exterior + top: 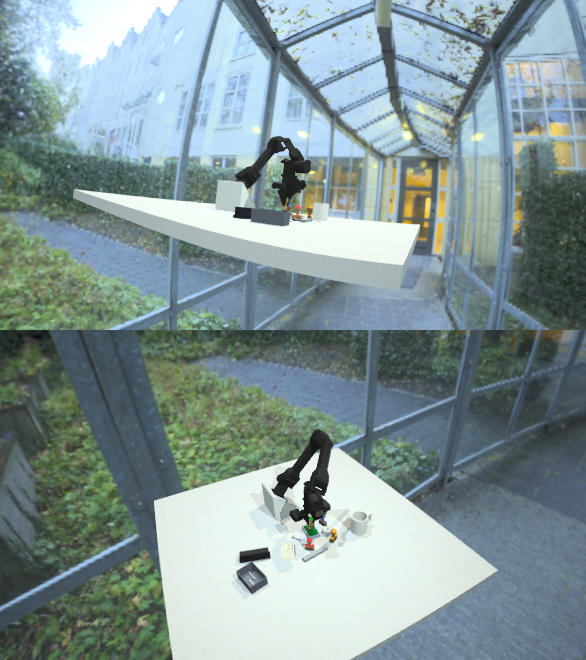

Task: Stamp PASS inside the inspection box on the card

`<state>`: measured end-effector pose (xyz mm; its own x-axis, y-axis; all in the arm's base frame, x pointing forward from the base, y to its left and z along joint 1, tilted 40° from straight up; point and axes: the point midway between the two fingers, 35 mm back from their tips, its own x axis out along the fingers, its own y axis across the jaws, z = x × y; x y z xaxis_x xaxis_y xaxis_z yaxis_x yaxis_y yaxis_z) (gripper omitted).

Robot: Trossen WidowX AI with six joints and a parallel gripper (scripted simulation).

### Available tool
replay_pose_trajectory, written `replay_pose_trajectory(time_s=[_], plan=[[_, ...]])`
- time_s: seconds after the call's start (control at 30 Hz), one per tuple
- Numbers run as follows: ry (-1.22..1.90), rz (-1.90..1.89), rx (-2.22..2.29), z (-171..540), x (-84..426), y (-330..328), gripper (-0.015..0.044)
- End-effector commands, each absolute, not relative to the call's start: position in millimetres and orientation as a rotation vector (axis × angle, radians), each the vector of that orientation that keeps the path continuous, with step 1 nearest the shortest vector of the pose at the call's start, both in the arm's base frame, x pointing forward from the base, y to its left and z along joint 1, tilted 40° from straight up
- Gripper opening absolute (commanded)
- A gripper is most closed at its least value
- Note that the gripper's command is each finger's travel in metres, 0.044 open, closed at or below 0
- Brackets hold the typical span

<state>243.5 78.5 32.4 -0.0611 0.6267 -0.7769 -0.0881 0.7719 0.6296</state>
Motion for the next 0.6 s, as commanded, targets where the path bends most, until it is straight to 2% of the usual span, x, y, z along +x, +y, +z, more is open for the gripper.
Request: replay_pose_trajectory(time_s=[0.0,0.57], plan=[[1.53,0.618,0.461,30.9,243.4,80.5,0.0],[1.529,0.62,0.461,22.8,241.8,87.9,0.0]])
